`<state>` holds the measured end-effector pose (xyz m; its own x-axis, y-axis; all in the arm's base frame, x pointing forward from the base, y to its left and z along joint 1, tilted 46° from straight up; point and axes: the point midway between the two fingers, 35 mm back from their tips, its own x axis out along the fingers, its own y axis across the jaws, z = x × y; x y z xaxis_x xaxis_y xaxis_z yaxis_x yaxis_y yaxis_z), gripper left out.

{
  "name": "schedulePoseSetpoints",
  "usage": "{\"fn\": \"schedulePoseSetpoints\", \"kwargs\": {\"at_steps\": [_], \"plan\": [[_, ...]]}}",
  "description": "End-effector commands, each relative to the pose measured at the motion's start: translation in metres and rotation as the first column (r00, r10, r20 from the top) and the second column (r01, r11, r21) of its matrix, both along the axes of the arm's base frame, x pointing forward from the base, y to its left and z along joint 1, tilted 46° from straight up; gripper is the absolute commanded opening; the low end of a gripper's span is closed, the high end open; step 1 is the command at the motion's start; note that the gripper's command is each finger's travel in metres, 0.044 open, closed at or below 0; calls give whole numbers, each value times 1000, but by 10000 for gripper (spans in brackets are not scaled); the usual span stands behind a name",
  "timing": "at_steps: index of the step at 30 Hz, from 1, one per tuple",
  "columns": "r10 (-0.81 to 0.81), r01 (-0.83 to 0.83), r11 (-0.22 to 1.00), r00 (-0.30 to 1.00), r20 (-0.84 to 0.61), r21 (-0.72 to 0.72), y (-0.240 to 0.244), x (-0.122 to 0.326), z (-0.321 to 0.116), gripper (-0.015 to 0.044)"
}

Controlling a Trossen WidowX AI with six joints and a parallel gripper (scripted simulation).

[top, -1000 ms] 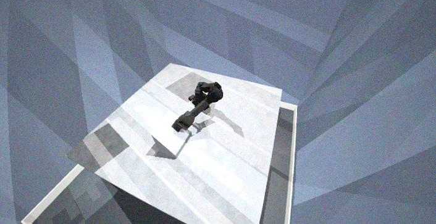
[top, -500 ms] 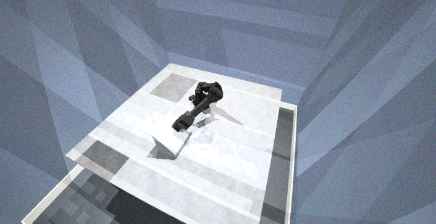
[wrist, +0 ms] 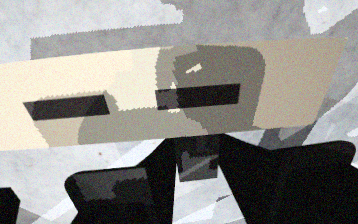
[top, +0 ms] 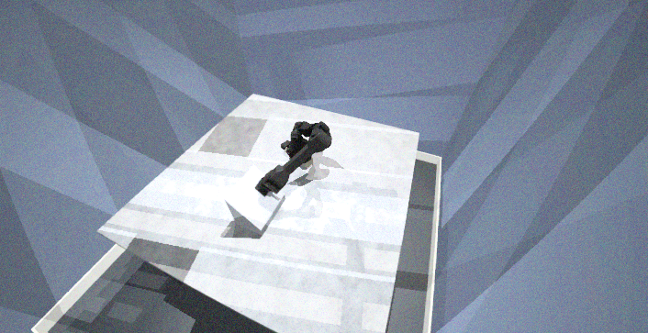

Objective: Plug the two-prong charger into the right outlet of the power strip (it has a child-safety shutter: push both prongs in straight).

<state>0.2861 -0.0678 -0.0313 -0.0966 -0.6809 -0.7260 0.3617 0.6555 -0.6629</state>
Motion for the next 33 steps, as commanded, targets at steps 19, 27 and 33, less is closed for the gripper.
{"fn": "schedulePoseSetpoints", "kwargs": {"at_steps": [19, 27, 33], "plan": [[5, -4, 1000, 999, 34, -16, -2, 8, 4, 0], [5, -4, 1000, 999, 34, -16, -2, 8, 3, 0], [5, -4, 1000, 999, 34, -16, -3, 7, 3, 0]]}}
